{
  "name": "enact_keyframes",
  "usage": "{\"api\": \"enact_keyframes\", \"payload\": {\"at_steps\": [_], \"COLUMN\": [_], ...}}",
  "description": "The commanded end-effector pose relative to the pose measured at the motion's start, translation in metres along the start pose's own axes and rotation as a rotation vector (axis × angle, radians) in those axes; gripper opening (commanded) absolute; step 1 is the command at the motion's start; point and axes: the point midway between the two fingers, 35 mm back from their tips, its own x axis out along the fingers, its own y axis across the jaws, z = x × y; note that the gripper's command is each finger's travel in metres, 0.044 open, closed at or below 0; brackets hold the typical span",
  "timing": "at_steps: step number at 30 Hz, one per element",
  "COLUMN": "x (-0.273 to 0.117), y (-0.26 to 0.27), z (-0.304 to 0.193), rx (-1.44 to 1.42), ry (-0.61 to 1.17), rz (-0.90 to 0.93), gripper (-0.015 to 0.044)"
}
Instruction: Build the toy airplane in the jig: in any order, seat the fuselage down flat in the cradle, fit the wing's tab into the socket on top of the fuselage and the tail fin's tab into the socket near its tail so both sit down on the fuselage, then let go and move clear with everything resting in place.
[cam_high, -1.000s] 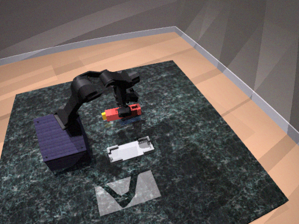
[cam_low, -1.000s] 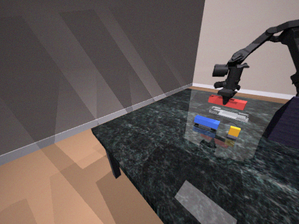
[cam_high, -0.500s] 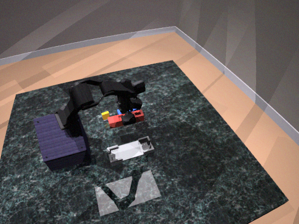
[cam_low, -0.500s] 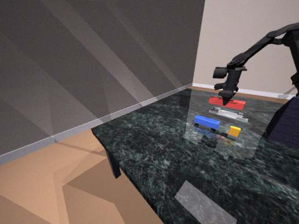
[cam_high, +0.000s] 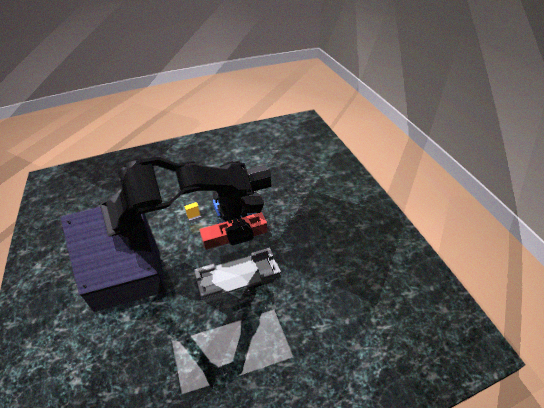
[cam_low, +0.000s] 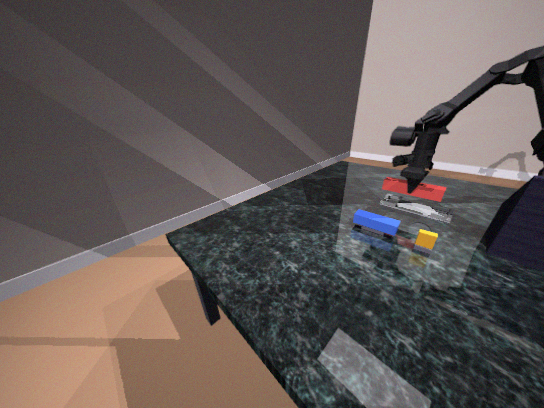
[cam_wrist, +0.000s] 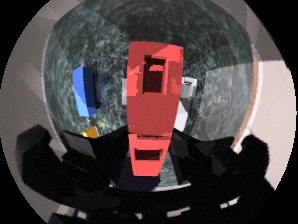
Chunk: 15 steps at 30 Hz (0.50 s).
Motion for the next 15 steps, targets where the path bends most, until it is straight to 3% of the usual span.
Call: {"api": "enact_keyframes", "payload": {"at_steps": [1,15], "x": [0.004,0.019], "y": [-0.013,-0.053], "z": [-0.003,-0.011], "rx": [-0.01,-0.044], "ry": [-0.001,-0.005], "rz": [-0.007,-0.031], "gripper": [0.0,0.0]}}
